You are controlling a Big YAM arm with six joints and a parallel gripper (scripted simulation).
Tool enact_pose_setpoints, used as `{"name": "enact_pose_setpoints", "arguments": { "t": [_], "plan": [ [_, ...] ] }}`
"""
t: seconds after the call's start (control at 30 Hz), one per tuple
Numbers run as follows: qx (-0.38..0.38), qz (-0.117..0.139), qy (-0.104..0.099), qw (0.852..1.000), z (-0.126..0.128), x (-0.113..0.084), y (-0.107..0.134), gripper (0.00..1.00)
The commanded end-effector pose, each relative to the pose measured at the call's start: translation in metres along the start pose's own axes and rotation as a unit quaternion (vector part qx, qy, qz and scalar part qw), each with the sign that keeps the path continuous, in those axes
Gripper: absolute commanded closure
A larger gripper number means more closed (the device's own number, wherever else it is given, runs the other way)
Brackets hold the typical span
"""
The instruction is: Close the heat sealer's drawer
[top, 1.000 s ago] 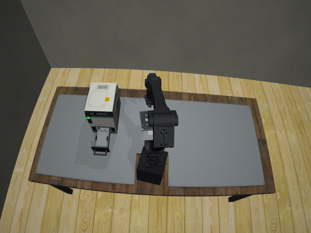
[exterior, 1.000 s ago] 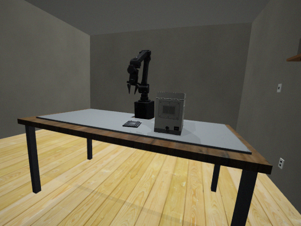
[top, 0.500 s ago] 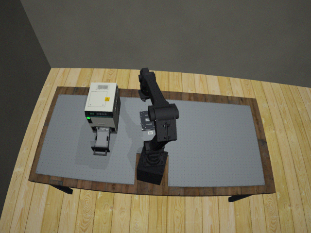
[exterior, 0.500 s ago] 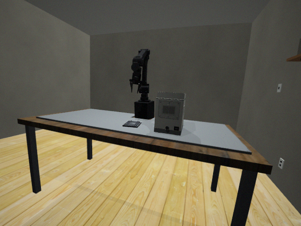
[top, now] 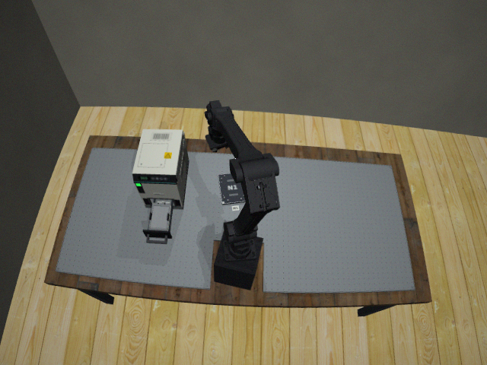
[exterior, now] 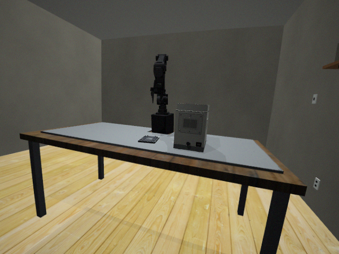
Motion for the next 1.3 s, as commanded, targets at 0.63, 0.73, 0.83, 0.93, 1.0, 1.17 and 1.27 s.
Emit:
{"name": "enact_pose_setpoints", "arguments": {
  "t": [0.63, 0.73, 0.83, 0.93, 1.0, 1.17, 1.27],
  "plan": [
    [-0.042, -0.058, -0.023, 0.997, 0.067, -0.024, -0.063, 0.55],
    [-0.042, -0.058, -0.024, 0.997, 0.078, -0.026, -0.069, 0.55],
    [-0.076, -0.068, -0.038, 0.994, 0.087, -0.013, -0.056, 0.55],
    [-0.073, -0.096, -0.042, 0.992, 0.101, -0.032, -0.085, 0.55],
    [-0.066, -0.096, -0.043, 0.992, 0.104, -0.032, -0.087, 0.55],
    [-0.068, -0.082, -0.041, 0.993, 0.118, -0.034, -0.087, 0.55],
    [-0.094, -0.084, -0.050, 0.991, 0.130, -0.035, -0.090, 0.55]
  ]
}}
Point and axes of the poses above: the point where the finger pads meet when closed, its own x axis out along the fingers, its own z axis across the jaws, y = z × x, the point moved 1 cm from there along -x, back along the fingers, and after that the axes turned 13 degrees about x, right-handed, at the moved point
